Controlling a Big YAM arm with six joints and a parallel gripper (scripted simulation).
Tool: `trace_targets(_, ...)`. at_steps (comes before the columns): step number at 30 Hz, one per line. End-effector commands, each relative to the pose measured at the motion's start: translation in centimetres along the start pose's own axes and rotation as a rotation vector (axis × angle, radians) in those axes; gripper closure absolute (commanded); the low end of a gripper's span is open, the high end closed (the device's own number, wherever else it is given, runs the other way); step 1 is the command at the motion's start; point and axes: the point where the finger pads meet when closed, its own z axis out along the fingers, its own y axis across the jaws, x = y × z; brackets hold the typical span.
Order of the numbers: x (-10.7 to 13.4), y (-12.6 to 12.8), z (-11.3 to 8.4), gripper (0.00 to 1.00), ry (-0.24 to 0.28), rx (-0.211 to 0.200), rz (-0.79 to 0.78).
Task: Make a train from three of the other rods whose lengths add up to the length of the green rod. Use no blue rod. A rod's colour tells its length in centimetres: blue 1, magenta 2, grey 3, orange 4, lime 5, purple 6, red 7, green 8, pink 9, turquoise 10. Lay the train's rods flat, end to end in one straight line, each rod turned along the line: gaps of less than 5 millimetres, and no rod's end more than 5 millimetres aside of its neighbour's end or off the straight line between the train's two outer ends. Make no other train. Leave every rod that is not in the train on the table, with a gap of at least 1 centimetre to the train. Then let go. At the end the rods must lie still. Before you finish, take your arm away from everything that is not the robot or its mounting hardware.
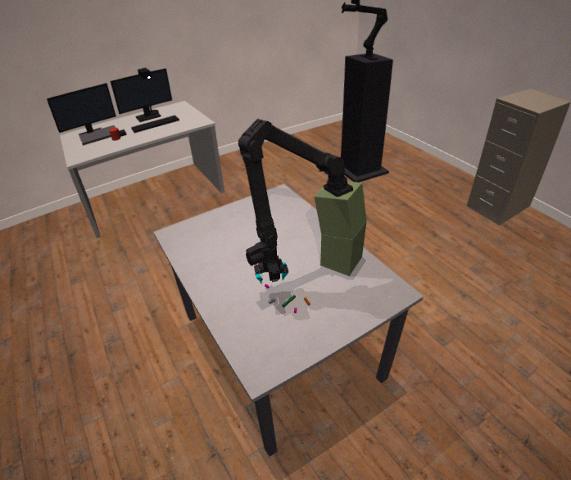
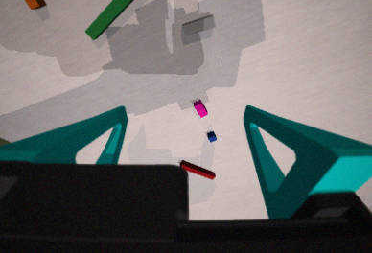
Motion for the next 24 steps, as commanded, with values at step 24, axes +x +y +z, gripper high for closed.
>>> trace_targets(24,-1.64,1.50,0.60,0.00,0.005,-0.026,-0.386)
